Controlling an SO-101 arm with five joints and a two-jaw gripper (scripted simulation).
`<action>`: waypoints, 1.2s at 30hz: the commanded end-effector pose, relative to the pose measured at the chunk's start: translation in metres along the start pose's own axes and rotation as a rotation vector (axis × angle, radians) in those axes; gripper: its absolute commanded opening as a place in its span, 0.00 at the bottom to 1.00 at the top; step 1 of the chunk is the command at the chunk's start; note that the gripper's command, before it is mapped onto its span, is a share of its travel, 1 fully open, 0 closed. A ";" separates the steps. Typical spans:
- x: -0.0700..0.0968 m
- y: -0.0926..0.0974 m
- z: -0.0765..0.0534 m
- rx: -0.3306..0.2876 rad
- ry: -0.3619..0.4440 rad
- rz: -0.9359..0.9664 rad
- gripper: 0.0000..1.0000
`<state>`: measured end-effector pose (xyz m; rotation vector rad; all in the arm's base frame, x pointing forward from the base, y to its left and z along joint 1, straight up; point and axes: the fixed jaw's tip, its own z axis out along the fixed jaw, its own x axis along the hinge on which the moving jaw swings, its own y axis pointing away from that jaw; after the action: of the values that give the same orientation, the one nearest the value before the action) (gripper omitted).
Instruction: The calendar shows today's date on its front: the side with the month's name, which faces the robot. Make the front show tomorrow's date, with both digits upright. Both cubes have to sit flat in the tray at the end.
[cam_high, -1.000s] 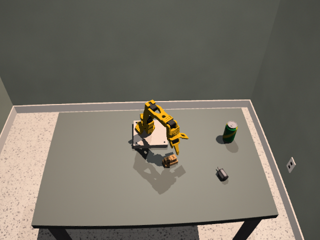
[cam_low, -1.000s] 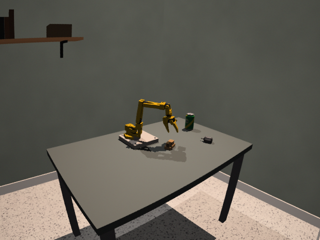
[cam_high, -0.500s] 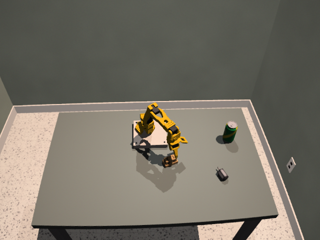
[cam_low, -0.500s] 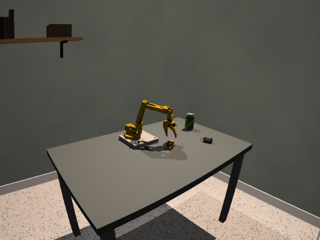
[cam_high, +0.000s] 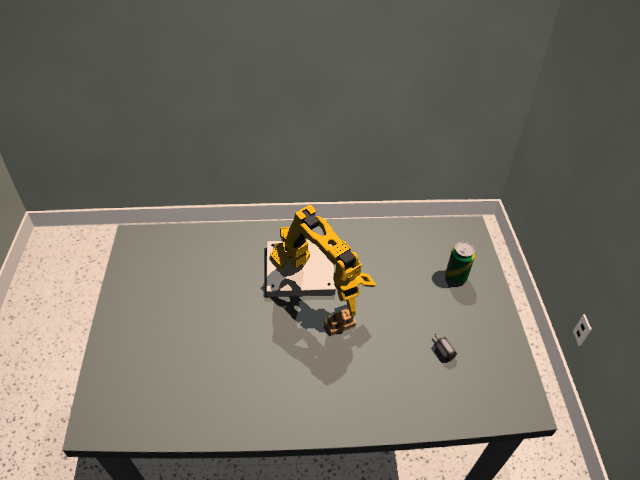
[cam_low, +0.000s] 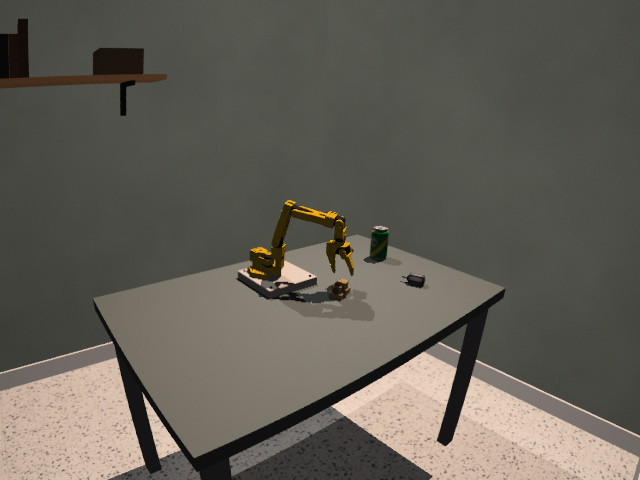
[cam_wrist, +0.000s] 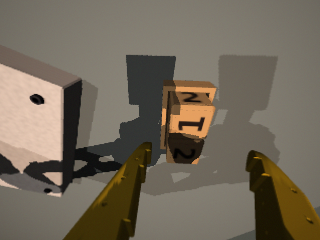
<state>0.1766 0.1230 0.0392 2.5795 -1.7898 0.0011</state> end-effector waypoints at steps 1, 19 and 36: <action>-0.002 0.002 0.002 -0.015 0.003 -0.003 0.35; -0.002 0.001 0.017 -0.015 0.003 -0.003 0.35; -0.002 0.002 0.038 -0.015 0.003 -0.003 0.35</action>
<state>0.1778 0.1238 0.0075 2.5799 -1.7900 0.0014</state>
